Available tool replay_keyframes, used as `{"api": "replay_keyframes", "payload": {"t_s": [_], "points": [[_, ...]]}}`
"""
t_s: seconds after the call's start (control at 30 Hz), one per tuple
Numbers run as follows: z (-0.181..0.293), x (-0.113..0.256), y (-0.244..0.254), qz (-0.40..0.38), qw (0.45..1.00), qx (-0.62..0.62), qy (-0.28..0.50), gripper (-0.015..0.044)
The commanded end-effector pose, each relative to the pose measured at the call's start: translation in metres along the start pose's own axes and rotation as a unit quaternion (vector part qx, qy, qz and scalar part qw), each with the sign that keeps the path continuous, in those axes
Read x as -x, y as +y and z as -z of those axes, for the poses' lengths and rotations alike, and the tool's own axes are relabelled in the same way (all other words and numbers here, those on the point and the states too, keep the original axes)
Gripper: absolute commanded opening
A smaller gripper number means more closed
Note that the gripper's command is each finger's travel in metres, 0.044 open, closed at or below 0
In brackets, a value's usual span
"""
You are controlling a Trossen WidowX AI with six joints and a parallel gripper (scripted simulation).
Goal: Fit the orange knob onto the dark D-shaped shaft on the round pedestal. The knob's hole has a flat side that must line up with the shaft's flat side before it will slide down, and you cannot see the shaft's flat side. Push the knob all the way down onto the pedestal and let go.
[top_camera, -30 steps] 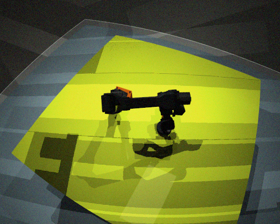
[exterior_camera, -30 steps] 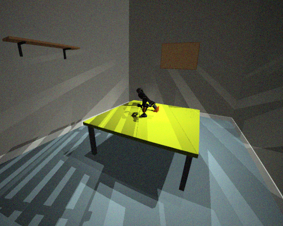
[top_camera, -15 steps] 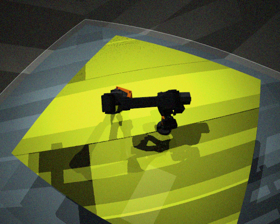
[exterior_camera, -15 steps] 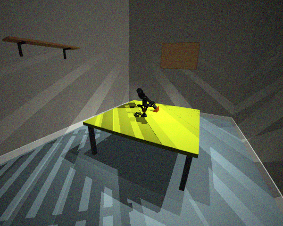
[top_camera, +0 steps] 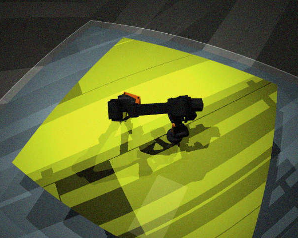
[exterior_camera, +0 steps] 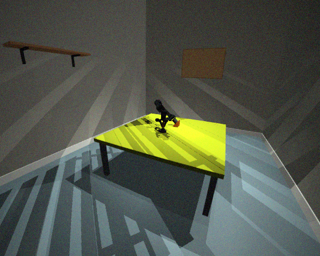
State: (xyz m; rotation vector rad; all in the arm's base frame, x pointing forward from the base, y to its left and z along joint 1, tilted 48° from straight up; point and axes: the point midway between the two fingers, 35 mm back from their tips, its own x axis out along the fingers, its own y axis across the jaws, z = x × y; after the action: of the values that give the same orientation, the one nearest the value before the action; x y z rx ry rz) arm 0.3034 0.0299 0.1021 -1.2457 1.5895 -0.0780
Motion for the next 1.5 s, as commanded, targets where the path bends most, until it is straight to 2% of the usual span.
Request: {"api": "replay_keyframes", "payload": {"t_s": [0.0, 0.2, 0.43, 1.27, 1.47], "points": [[0.0003, 0.001, -0.0008, 0.001, 1.0, 0.0, -0.001, 0.0], [0.0016, 0.0046, -0.0017, 0.001, 1.0, 0.005, -0.001, 0.0], [0.0001, 0.0048, -0.0012, 0.001, 0.994, 0.105, -0.001, 0.0], [0.0013, 0.0046, -0.0029, 0.001, 0.994, 0.105, -0.001, 0.0], [0.0007, 0.005, -0.0028, 0.001, 0.982, 0.188, -0.001, 0.0]]}}
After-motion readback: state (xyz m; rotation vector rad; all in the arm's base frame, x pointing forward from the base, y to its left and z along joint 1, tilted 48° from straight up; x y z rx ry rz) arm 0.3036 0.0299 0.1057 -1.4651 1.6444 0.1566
